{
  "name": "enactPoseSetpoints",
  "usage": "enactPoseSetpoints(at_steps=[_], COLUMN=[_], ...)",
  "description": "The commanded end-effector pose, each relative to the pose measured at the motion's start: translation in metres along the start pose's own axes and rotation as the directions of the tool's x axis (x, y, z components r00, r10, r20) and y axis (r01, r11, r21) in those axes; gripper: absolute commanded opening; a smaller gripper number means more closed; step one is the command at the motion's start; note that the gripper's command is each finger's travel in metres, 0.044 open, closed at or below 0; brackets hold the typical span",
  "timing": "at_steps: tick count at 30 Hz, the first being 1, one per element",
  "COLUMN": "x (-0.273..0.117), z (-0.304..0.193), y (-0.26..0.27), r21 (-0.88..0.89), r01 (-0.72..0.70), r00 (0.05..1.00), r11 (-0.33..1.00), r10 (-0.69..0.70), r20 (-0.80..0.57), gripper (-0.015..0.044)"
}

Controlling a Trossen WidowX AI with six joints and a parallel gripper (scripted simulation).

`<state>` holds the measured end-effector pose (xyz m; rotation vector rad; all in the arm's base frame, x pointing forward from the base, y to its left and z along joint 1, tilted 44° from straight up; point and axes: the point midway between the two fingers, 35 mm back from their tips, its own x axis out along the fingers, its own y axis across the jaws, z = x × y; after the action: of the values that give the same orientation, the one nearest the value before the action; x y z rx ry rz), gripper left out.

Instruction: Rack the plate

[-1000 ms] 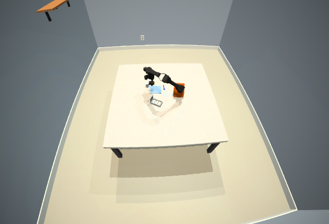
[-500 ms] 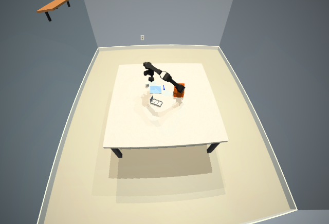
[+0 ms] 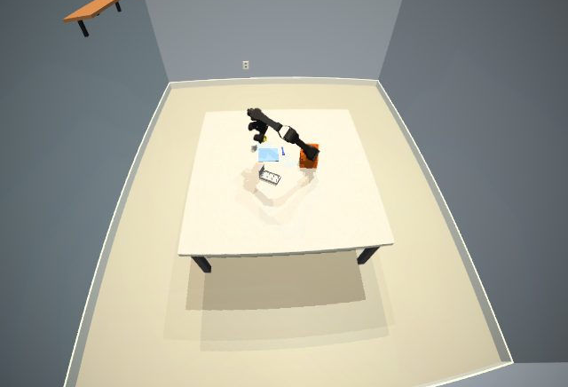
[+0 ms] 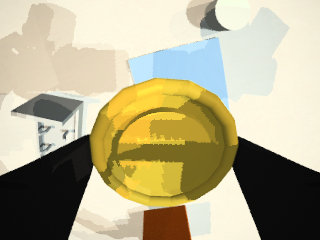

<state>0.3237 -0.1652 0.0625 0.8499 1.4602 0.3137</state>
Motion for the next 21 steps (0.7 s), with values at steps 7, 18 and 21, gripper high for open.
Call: enactPoseSetpoints(at_steps=[7,18,21], x=[-0.008,-0.011,-0.010], z=[-0.025,-0.061,-0.072], y=[0.049,0.096,0.106], r21=[0.321,0.649,0.721], r01=[-0.004,-0.011,-0.014], r00=[1.000,1.000,1.000], r11=[0.947,0.761,0.693], r10=[0.002,0.004,0.003], r20=[0.007,0.013,0.016], gripper=[0.0000,0.0000,0.0000])
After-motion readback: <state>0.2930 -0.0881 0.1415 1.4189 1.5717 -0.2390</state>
